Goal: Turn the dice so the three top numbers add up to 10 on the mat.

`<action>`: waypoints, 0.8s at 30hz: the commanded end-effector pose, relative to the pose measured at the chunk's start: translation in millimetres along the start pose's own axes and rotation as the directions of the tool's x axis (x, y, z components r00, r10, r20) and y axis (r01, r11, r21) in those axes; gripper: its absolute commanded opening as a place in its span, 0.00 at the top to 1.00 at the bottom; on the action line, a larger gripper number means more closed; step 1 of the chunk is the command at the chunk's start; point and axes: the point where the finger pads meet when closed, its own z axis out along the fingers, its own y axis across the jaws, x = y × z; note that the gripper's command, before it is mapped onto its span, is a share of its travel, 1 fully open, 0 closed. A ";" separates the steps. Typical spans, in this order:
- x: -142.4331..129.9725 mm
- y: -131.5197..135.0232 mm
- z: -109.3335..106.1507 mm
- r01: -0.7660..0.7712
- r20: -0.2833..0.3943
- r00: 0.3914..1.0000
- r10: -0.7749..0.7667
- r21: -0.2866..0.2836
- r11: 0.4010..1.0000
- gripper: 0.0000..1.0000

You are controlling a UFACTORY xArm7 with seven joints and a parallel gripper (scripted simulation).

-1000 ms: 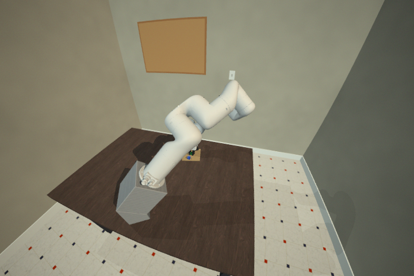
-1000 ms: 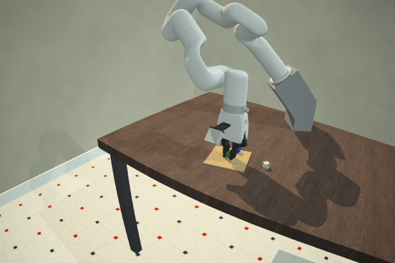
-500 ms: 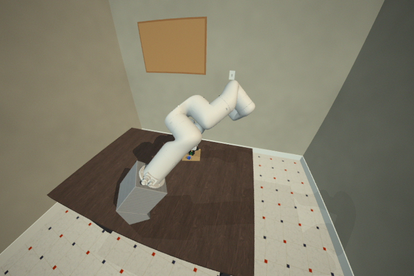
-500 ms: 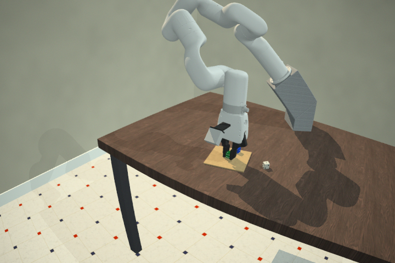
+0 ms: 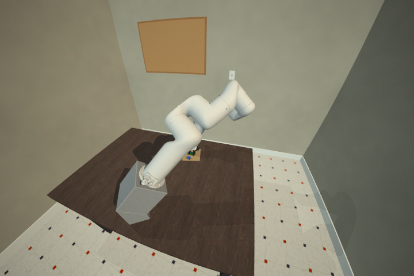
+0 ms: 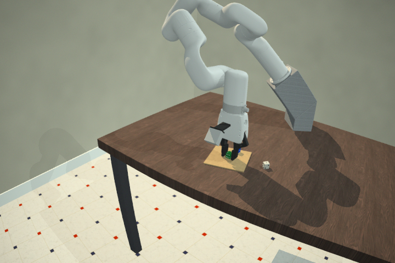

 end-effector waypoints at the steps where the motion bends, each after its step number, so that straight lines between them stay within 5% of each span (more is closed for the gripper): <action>1: 1.1 -0.9 -1.1 0.001 -0.003 1.000 -0.001 0.002 1.000 0.64; 12: 1.1 -0.9 -7.2 0.001 -0.003 1.000 -0.001 0.002 1.000 0.64; 24: 1.0 -0.8 -55.8 0.001 -0.003 1.000 -0.001 0.002 1.000 0.64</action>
